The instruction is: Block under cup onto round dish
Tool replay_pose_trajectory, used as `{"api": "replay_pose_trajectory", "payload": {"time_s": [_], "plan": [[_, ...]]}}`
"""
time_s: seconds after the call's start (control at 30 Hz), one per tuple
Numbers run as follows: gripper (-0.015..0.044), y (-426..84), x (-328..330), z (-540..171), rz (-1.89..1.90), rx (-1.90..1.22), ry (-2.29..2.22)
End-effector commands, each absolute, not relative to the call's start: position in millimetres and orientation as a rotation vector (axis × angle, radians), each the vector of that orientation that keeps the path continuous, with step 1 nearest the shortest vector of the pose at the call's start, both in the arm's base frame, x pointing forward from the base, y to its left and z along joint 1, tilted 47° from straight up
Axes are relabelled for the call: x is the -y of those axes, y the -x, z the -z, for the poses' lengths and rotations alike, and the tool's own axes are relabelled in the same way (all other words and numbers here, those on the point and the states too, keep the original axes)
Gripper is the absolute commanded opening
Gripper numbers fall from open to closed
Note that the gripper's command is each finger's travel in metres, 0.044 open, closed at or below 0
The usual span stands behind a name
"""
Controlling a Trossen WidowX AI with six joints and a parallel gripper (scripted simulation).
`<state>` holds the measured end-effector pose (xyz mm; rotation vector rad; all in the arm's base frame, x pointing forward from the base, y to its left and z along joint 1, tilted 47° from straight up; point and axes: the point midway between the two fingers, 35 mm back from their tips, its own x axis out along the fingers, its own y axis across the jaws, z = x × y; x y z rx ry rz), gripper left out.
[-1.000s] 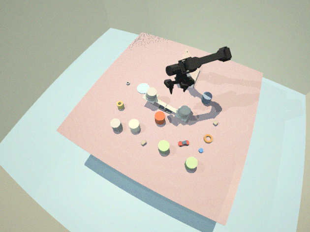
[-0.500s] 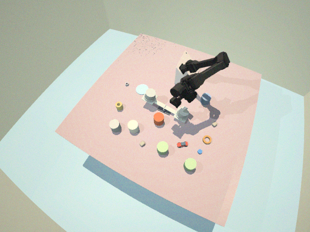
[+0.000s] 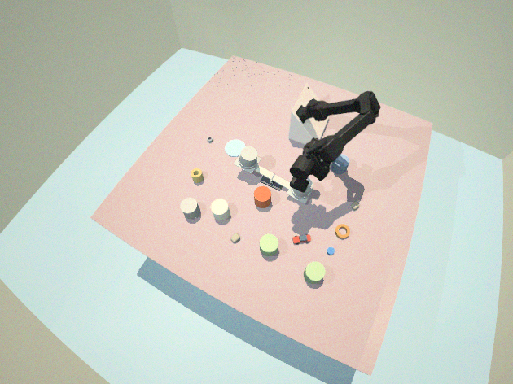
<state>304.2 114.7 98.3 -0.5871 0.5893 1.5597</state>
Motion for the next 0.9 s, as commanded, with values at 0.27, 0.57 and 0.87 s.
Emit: {"api": "replay_pose_trajectory", "payload": {"time_s": [0.27,0.57,0.87], "plan": [[0.0440,-302,-129,-85,-1.566,-0.596,0.587],[0.0440,-302,-140,-75,-1.566,-0.596,0.588],[0.0440,-300,-150,-65,-1.566,-0.596,0.587]]}}
